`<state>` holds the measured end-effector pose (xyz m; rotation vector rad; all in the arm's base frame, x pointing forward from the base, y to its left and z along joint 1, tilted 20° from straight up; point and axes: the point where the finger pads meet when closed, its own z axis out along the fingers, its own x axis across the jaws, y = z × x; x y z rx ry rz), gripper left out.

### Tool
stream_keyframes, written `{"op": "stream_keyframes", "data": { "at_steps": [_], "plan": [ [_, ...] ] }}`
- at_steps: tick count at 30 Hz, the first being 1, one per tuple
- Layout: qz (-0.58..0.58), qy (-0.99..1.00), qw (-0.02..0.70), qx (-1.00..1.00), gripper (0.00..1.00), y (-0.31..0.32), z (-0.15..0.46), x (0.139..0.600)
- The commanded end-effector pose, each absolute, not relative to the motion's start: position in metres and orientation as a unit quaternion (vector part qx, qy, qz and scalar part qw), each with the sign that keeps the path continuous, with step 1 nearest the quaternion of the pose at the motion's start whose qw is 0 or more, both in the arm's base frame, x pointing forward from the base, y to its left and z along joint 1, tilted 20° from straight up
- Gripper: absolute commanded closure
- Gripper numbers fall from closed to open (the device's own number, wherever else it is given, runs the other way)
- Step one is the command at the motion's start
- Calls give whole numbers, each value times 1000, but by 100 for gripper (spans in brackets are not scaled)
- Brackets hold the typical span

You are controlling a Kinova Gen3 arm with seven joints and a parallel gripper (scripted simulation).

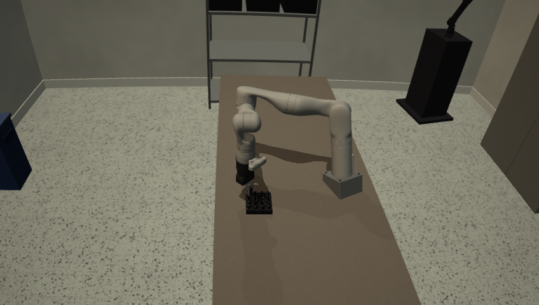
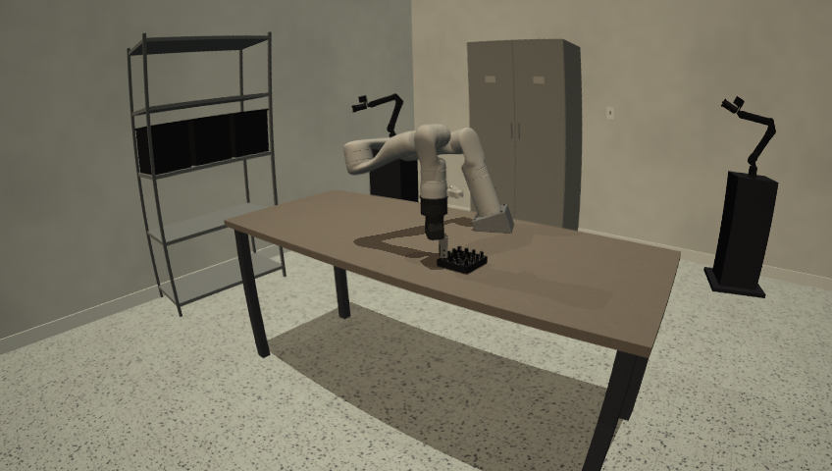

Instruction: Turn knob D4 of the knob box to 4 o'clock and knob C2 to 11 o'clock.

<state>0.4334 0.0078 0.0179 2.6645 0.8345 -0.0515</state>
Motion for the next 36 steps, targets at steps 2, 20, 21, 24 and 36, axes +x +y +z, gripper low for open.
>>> {"op": "stream_keyframes", "data": {
  "at_steps": [2,20,21,24,36],
  "plan": [
    [-10,257,174,951,70,8,19,434],
    [25,65,173,983,70,8,19,434],
    [27,54,172,983,70,8,19,434],
    [29,44,172,984,70,8,19,434],
    [44,-47,169,984,70,8,19,434]
  ]
}}
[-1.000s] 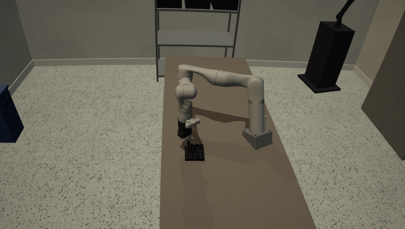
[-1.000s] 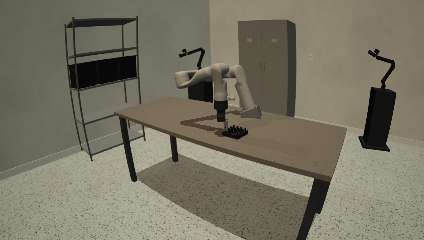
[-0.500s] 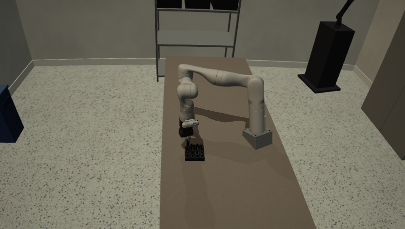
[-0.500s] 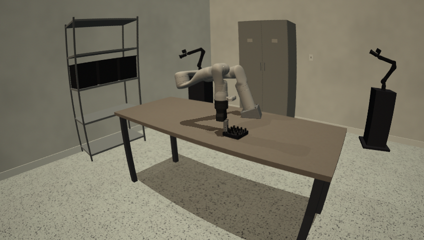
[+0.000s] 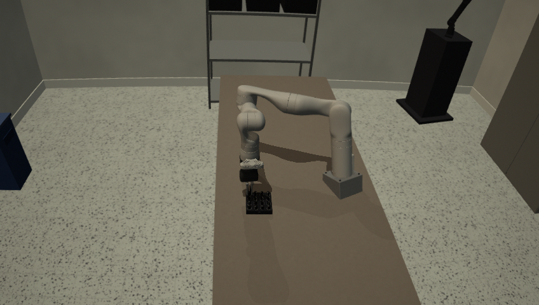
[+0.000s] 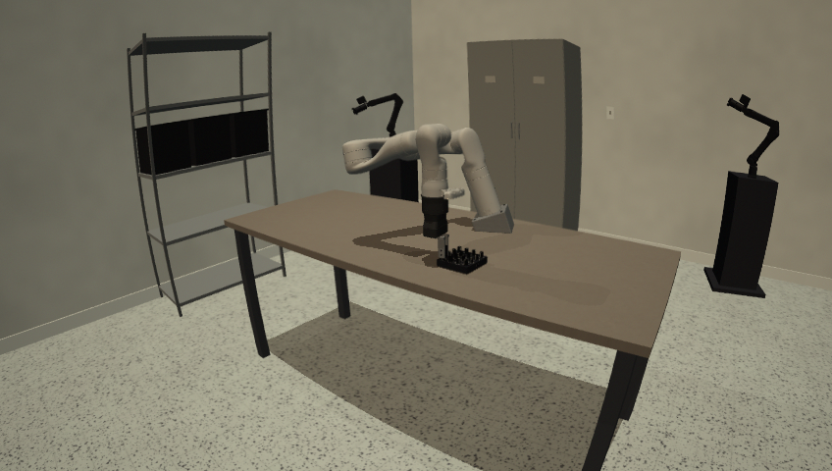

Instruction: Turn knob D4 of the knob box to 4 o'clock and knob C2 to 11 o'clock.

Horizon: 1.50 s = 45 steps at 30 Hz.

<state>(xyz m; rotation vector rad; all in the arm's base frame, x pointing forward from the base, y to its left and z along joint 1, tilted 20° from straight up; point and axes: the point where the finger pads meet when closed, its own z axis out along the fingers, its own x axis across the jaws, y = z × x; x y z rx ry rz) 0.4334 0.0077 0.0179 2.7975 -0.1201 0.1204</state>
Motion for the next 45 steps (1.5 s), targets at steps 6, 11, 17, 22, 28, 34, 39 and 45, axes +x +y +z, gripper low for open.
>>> {"op": "stream_keyframes", "data": {
  "at_steps": [6,11,17,22,28,34,39,45],
  "plan": [
    [47,-65,168,983,70,8,19,434],
    [50,-79,167,982,70,8,19,434],
    [51,-86,167,981,70,8,19,434],
    [51,-86,167,981,70,8,19,434],
    [51,-86,167,981,70,8,19,434],
    [51,-86,167,981,54,8,19,434],
    [51,-86,167,981,54,8,19,434],
    [51,-86,167,981,54,8,19,434]
  ]
}}
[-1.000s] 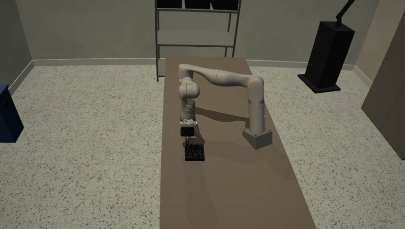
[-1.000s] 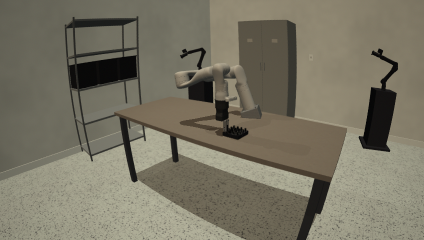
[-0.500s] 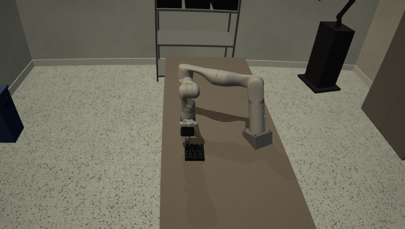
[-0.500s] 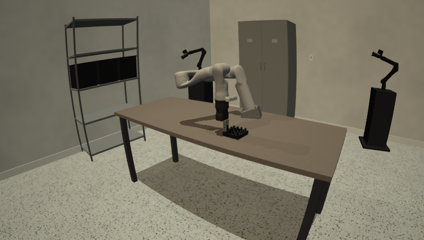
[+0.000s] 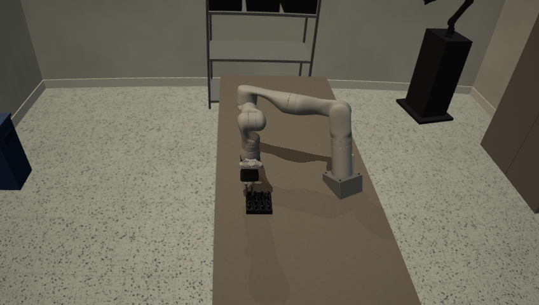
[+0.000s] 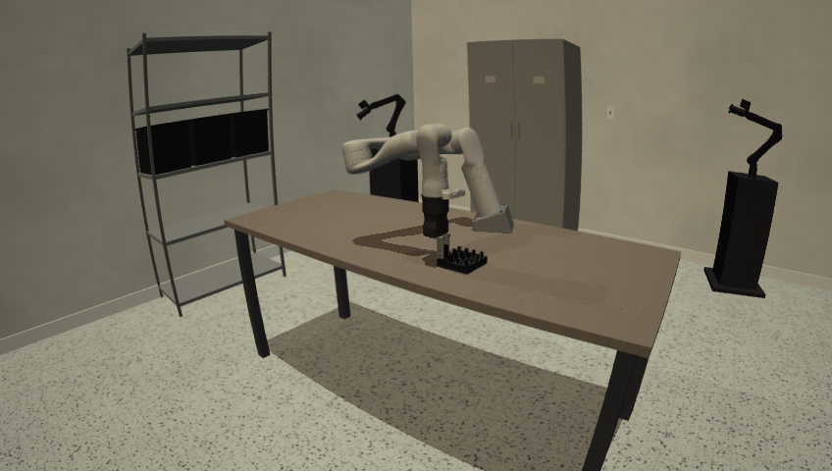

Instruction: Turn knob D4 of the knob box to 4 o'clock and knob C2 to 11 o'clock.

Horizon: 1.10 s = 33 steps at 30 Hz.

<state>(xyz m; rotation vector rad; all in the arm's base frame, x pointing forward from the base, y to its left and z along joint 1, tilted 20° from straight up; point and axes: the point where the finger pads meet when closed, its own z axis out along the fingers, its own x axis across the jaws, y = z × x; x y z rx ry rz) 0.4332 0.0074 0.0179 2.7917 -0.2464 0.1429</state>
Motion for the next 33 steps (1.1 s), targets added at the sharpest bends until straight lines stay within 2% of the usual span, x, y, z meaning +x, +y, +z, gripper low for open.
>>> {"op": "stream_keyframes", "data": {
  "at_steps": [1,15,33],
  "plan": [
    [51,-86,167,981,54,8,19,434],
    [51,-86,167,981,54,9,21,433],
    [51,-86,167,981,54,20,54,431]
  ]
}}
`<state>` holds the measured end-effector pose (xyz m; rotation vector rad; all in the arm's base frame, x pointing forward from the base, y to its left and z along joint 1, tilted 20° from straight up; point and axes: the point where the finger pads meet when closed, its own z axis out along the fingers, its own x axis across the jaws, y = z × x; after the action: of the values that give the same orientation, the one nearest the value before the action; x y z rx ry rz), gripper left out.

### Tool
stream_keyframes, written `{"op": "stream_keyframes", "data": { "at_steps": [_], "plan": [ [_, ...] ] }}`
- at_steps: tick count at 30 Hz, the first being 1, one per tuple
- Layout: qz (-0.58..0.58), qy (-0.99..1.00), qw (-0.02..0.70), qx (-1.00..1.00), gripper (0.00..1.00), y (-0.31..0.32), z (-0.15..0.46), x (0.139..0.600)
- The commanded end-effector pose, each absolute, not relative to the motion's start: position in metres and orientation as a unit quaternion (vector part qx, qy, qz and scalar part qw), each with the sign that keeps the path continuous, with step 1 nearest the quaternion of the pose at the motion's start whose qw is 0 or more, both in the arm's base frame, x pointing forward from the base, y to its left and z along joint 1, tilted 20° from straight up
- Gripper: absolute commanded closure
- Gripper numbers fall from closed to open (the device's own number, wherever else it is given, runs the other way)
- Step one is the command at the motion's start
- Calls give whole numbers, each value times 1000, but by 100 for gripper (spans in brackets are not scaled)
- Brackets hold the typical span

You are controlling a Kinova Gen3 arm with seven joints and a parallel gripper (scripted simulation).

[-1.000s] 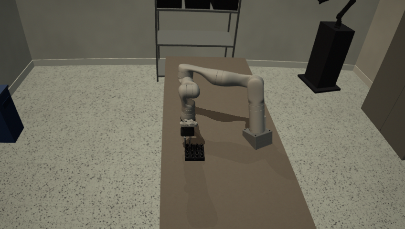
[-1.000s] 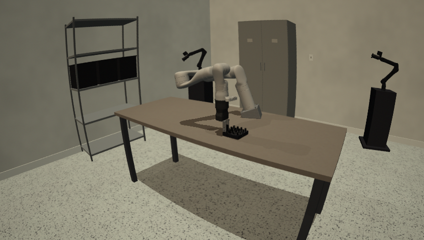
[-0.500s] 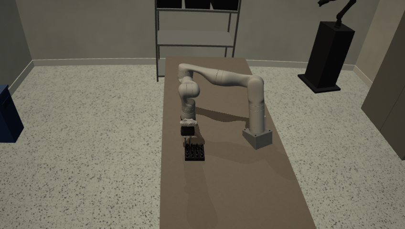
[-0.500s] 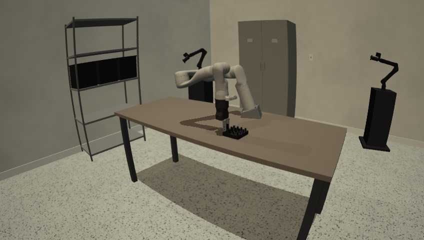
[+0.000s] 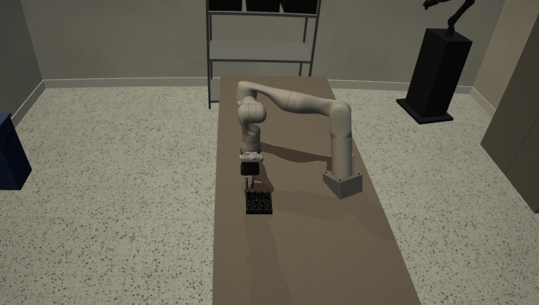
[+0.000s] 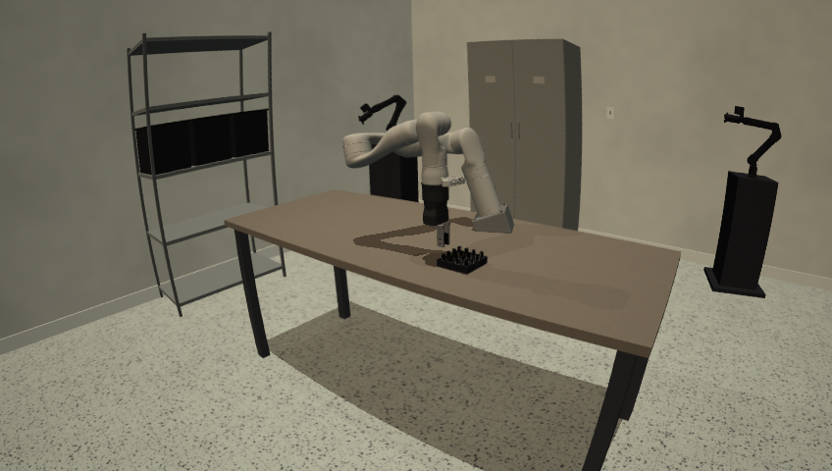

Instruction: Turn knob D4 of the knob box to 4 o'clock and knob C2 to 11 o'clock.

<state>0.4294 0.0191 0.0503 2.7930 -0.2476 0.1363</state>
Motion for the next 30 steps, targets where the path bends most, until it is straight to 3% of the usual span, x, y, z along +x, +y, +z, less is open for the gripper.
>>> {"op": "stream_keyframes", "data": {
  "at_steps": [1,14,15,30],
  "plan": [
    [51,-86,167,981,54,20,54,431],
    [51,-86,167,981,54,21,54,431],
    [51,-86,167,981,0,21,54,431],
    [51,-86,167,981,0,33,89,428]
  ]
}}
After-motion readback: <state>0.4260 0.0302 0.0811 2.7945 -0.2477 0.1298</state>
